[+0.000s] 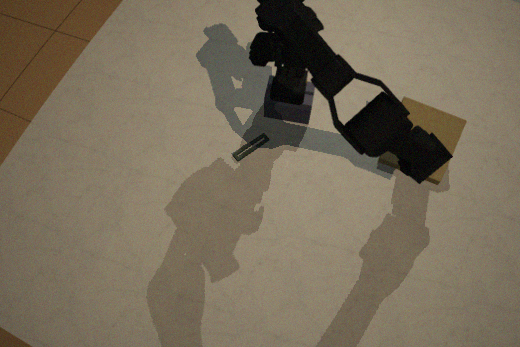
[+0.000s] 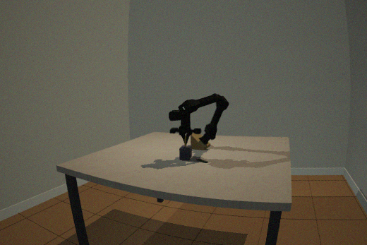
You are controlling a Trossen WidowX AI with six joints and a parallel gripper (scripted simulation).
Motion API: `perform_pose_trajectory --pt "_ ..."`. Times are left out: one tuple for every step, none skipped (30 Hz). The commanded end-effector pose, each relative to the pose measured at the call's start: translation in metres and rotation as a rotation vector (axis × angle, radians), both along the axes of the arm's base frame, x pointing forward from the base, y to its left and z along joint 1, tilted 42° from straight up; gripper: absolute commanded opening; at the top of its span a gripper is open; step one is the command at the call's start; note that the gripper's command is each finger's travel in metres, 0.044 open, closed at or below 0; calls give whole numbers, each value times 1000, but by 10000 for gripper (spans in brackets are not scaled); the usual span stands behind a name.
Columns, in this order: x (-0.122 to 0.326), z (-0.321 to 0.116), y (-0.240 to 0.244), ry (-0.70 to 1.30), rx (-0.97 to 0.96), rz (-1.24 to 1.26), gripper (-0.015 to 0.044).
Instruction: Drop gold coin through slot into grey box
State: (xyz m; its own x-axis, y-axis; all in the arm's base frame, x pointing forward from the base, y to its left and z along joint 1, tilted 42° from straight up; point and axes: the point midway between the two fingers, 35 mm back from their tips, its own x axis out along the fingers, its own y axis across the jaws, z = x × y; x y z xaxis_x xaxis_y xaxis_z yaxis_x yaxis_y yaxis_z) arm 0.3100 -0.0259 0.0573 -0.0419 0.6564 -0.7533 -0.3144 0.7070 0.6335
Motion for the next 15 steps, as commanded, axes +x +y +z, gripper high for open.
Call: perform_pose_trajectory --pt "-1 -2 3 5 4 -1 0" --pt "-1 -2 3 5 4 -1 0" --pt "-1 -2 3 5 4 -1 0" --pt "-1 -3 3 5 4 -1 0" --pt "-1 -3 4 5 4 -1 0" --pt "-1 -3 4 5 4 -1 0" --pt "-1 -4 5 5 4 -1 0" --pt "0 -2 2 0 0 0 26" --pt "0 -2 2 0 0 0 53" --pt "0 -2 2 0 0 0 79" --pt "0 -2 2 0 0 0 105" --pt "0 -2 2 0 0 0 131" --pt "0 -2 2 0 0 0 158" --pt "0 -2 2 0 0 0 161" --pt "0 -2 2 0 0 0 161"
